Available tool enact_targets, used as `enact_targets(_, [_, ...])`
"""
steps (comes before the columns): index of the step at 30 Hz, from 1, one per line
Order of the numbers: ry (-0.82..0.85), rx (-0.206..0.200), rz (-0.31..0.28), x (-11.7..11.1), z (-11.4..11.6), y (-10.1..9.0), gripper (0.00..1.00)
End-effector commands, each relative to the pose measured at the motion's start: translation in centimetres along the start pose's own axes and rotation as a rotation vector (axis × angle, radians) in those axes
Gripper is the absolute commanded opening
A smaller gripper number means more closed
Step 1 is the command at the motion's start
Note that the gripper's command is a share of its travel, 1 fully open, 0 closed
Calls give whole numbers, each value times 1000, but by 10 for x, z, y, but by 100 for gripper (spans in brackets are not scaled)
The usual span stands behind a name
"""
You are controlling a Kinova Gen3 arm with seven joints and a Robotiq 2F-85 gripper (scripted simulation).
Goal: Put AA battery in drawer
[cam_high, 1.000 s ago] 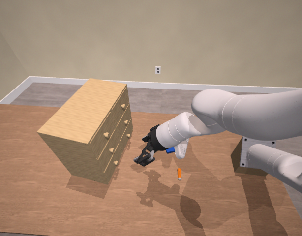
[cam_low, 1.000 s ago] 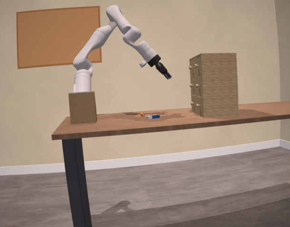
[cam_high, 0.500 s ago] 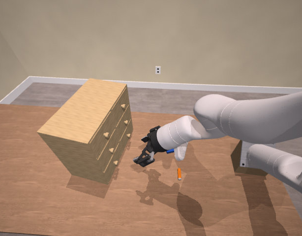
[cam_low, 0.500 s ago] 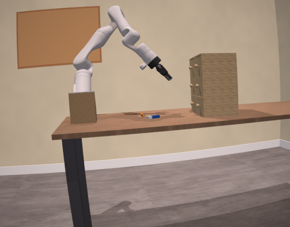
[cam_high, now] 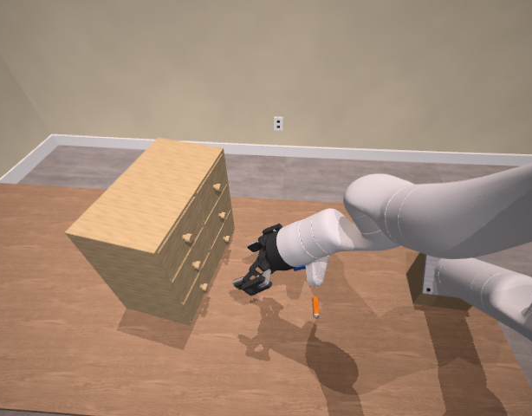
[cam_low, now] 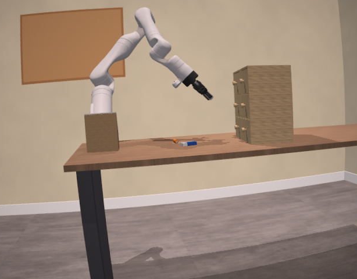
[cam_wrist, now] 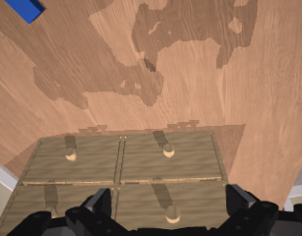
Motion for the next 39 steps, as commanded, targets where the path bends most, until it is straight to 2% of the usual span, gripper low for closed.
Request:
enact_targets(1, [-5, 9, -2, -4, 3, 3, 100])
enact_targets(39, [-8, 5, -36, -4, 2, 8, 100])
Point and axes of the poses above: the point where the finger pads meet when closed, its own y axis out along the fingers, its own z axis across the jaws, x = y × z, the point moved 6 cm from there along -y, back along the fingers, and after that the axes turned 3 degrees about -y, right-handed, at the moved point
